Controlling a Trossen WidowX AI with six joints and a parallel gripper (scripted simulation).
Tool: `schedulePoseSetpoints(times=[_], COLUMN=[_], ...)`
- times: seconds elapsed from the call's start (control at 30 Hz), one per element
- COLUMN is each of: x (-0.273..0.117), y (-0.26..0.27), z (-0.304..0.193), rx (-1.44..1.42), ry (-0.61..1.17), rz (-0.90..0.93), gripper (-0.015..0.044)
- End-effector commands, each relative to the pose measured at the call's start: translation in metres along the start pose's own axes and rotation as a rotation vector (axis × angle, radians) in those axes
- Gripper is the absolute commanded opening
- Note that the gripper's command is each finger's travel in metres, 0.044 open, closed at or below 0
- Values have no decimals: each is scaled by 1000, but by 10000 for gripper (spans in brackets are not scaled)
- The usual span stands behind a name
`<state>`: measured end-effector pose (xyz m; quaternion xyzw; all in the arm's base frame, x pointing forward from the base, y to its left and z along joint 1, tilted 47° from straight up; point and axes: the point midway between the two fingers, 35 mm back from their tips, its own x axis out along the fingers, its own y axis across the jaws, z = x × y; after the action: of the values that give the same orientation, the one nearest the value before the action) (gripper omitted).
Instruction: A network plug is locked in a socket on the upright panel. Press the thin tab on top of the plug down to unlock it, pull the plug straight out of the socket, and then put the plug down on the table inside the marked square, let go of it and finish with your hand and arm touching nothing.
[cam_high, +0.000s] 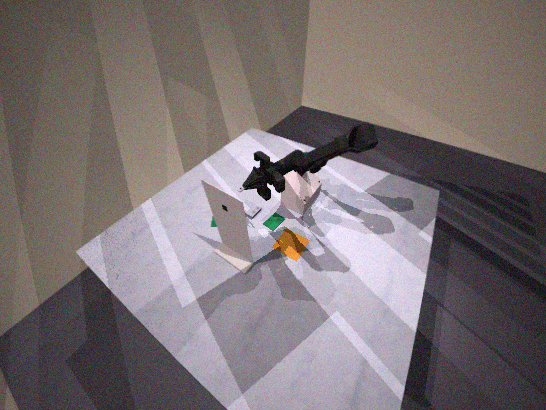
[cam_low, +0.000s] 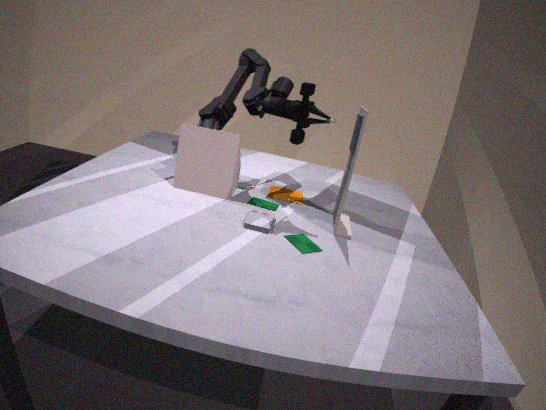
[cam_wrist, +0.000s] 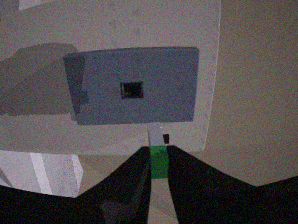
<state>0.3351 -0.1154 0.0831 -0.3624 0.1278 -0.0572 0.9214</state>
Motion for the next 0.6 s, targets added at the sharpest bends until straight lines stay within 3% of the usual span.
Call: schedulePoseSetpoints(times=[0.0, 0.4, 0.57], x=[-1, -13, -11], y=[-11, -40, -28], z=[1, -4, 3], rx=[-7, -9, -25], ry=[-8, -8, -33], rz=[-2, 2, 48], gripper=[0, 0, 0])
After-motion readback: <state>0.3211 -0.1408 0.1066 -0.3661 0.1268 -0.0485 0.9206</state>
